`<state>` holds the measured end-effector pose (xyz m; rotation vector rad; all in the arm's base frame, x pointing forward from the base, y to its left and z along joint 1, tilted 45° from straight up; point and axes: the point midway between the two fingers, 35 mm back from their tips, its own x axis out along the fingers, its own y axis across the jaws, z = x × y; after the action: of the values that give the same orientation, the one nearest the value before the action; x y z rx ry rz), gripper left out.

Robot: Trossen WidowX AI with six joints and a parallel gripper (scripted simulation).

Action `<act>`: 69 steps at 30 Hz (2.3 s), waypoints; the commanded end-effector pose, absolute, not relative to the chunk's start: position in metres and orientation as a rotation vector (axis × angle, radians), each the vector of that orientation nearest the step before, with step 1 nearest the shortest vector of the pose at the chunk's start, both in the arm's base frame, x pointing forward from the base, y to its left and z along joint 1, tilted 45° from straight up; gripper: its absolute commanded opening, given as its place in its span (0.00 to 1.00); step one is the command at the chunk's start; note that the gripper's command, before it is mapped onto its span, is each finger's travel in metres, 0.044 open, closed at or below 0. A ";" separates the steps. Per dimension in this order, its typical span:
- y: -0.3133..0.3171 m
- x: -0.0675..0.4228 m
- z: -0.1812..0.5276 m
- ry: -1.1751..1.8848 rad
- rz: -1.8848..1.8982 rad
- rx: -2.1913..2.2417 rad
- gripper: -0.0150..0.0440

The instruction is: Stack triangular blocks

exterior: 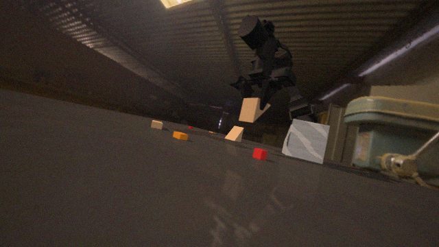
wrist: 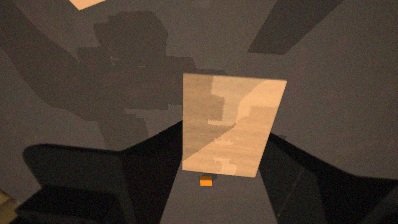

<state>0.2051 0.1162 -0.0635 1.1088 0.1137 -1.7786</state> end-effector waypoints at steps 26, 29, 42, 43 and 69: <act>0.112 0.223 -0.045 -0.797 -1.872 1.773 0.25; 0.114 0.225 -0.046 -0.876 -1.875 1.837 0.25; 0.109 0.232 -0.036 -1.345 -1.790 2.065 0.25; 0.109 0.233 -0.036 -1.386 -1.779 2.082 0.25; 0.097 0.247 -0.013 -2.510 -1.221 2.385 0.25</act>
<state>0.2448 0.0983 -0.0161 2.3641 -2.4051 -1.3029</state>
